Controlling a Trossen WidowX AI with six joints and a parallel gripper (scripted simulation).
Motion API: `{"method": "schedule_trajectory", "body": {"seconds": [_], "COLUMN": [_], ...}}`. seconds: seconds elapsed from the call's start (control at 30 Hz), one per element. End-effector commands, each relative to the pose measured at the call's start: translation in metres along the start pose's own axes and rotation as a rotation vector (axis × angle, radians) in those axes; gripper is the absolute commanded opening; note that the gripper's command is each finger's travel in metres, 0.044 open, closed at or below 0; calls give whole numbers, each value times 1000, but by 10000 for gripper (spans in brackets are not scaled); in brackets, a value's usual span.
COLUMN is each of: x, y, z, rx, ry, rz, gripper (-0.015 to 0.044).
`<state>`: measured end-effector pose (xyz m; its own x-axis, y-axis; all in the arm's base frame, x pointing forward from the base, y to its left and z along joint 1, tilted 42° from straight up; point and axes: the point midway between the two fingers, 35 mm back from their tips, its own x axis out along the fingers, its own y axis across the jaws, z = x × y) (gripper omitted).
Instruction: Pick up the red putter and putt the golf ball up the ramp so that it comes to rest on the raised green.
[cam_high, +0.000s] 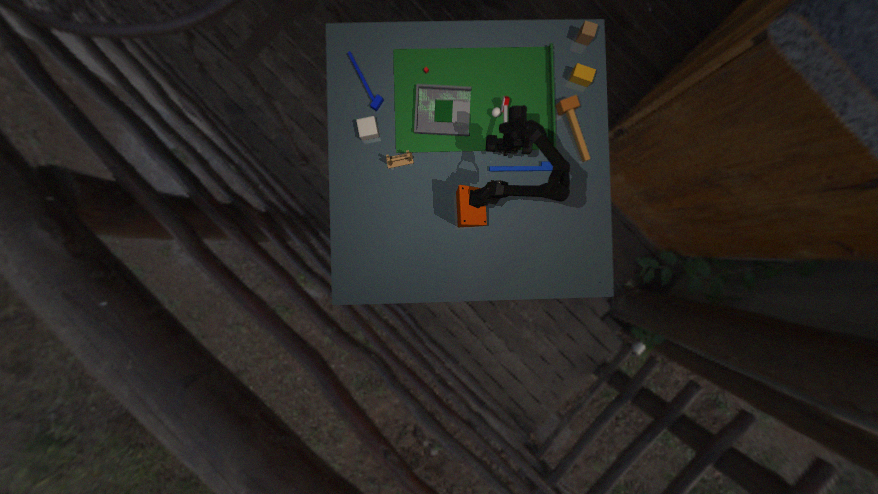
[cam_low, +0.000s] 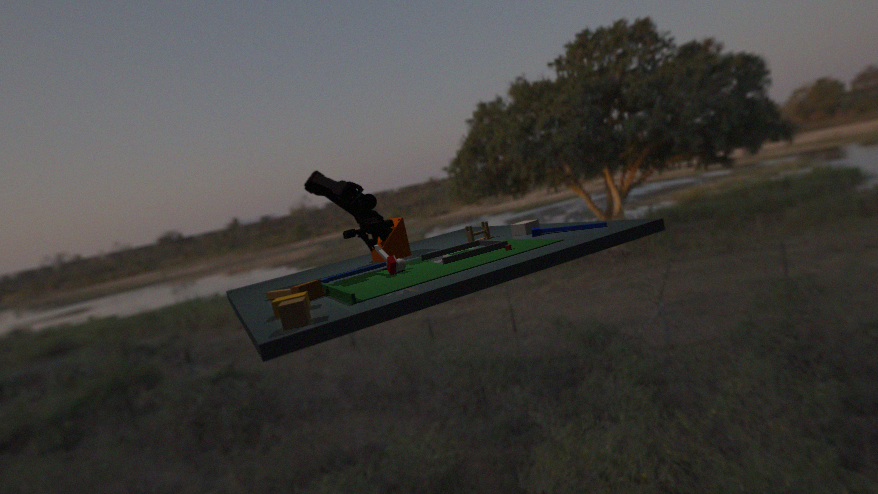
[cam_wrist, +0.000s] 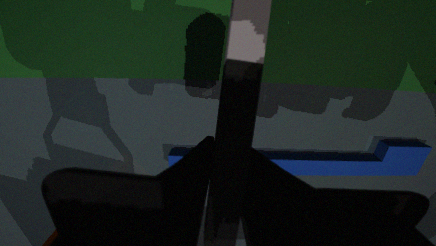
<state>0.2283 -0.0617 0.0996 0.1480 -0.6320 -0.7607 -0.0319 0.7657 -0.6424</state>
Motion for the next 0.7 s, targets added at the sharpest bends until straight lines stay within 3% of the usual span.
{"method": "schedule_trajectory", "body": {"seconds": [0.0,0.23,0.67], "x": [0,-5,-60], "y": [37,51,53], "z": [-8,-12,-12], "rx": [-13,-13,-13], "ry": [0,-4,-3], "rz": [-15,-24,-23], "gripper": [0,0,0]}}
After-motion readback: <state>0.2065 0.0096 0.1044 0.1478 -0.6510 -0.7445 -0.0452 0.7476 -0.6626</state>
